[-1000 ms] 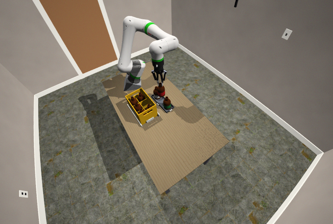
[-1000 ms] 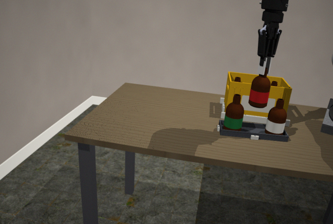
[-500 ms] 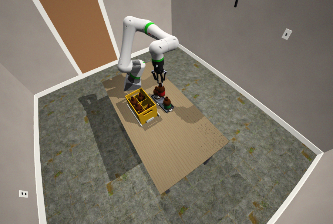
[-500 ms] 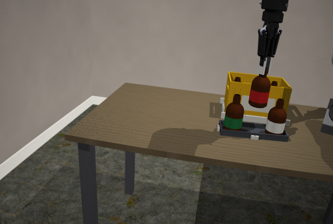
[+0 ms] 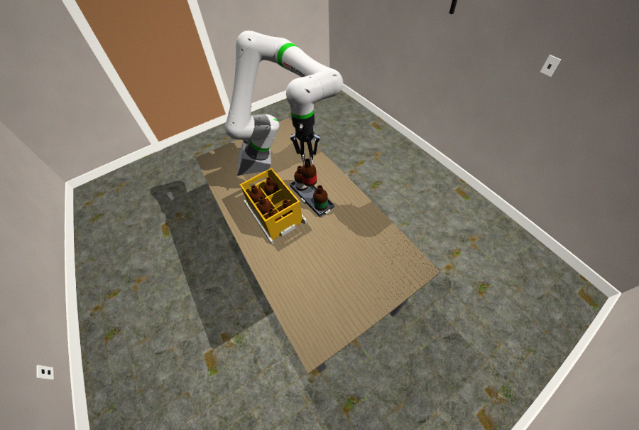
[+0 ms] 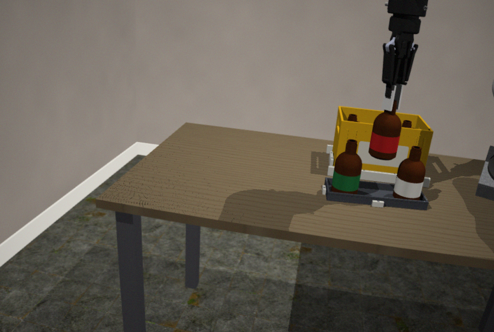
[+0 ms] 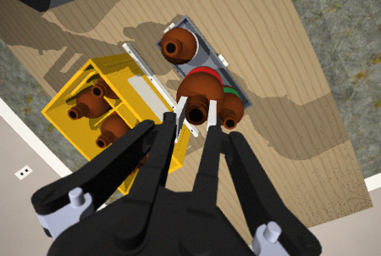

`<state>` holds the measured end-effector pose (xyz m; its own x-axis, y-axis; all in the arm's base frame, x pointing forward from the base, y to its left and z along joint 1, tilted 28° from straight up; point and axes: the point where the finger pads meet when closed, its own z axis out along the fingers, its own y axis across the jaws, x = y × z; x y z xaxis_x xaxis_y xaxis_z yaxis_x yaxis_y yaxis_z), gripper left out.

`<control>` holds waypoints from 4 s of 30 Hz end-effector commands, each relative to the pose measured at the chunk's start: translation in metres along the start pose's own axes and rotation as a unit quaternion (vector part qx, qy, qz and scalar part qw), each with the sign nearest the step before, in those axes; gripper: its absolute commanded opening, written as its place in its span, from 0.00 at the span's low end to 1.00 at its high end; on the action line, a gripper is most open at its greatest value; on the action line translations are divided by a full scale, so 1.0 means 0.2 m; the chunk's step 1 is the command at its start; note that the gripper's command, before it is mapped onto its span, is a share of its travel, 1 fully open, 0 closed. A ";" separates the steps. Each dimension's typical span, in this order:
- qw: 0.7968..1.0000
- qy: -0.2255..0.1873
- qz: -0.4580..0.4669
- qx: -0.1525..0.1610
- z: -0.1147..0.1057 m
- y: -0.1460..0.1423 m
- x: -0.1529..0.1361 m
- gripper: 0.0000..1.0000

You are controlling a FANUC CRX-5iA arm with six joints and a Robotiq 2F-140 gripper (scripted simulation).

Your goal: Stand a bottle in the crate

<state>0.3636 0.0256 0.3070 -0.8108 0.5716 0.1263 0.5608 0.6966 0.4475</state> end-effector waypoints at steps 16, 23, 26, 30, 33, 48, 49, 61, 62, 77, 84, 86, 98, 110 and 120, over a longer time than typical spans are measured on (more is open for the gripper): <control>1.000 0.000 0.000 0.000 -0.04 0.00 0.00 0.00; 1.000 0.000 0.000 0.000 -0.08 0.00 0.00 0.00; 1.000 0.000 0.000 0.000 -0.09 0.00 0.00 0.00; 1.000 0.000 0.000 0.000 -0.12 0.00 0.00 0.00; 1.000 0.000 0.000 0.000 -0.12 0.00 0.00 0.00; 1.000 0.000 0.000 0.000 -0.19 0.00 0.00 0.00; 1.000 0.000 0.000 0.000 -0.19 0.00 0.00 0.00; 1.000 0.000 0.000 0.000 -0.20 0.00 0.00 0.00; 1.000 0.000 0.000 0.000 -0.20 0.00 0.00 0.00; 1.000 0.000 0.000 0.000 -0.20 0.00 0.00 0.00; 1.000 0.000 0.000 0.000 -0.20 0.00 0.00 0.00; 1.000 0.000 0.000 0.000 -0.20 0.00 0.00 0.00; 1.000 0.000 0.000 0.000 -0.20 0.00 0.00 0.00; 1.000 0.000 0.000 0.000 -0.23 0.00 0.00 0.00; 1.000 0.000 0.000 0.000 -0.27 0.00 0.00 0.00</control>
<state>0.3547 0.0028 0.3534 -0.8107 0.5717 0.1263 0.5609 0.6966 0.4474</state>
